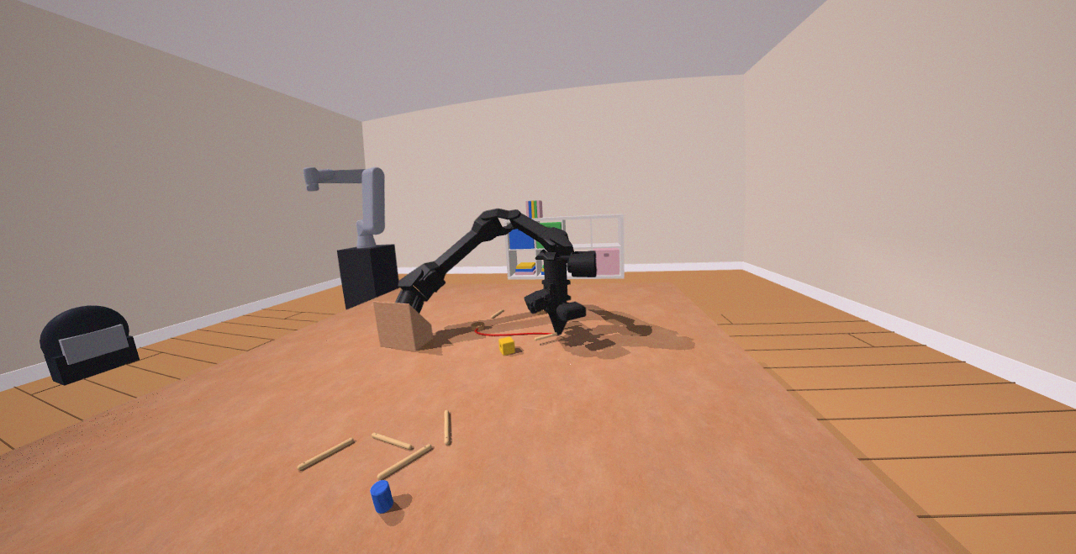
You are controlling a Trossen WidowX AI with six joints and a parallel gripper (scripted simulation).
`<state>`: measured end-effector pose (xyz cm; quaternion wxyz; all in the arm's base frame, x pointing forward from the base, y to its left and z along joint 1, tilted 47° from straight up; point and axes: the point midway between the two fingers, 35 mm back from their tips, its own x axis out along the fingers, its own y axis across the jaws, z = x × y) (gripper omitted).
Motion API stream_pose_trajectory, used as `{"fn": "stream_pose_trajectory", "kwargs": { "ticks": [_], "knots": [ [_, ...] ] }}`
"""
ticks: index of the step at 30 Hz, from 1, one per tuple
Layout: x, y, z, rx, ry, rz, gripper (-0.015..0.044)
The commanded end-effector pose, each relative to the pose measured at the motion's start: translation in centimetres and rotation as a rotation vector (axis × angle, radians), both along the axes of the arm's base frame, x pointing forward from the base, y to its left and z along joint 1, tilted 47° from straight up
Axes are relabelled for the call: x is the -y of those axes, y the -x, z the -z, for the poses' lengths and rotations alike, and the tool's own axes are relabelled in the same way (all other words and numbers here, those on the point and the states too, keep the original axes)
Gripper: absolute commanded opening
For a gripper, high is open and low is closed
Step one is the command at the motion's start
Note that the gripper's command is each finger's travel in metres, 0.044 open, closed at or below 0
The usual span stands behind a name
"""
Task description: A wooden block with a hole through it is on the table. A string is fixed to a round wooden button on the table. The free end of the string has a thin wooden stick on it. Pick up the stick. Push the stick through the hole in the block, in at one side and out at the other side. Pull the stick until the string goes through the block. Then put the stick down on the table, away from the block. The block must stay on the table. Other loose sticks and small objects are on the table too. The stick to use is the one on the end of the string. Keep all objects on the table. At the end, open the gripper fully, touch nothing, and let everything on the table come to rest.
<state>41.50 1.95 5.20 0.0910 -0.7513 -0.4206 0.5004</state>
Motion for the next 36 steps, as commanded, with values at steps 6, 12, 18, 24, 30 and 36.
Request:
{"fn": "stream_pose_trajectory", "kwargs": {
  "ticks": [6,12,18,24,30,36],
  "knots": [
    [0.3,1.0,0.6,0.001,0.002,-0.005,0.0000],
    [0.5,1.7,1.0,0.000,0.002,-0.005,0.0000],
    [0.8,2.3,1.4,0.000,0.003,-0.005,0.0000],
    [1.0,3.0,1.7,-0.001,0.003,-0.005,0.0000],
    [1.2,3.7,2.1,-0.002,0.003,-0.005,0.0000],
    [1.3,4.3,2.5,-0.002,0.002,-0.005,0.0000]
  ]
}}
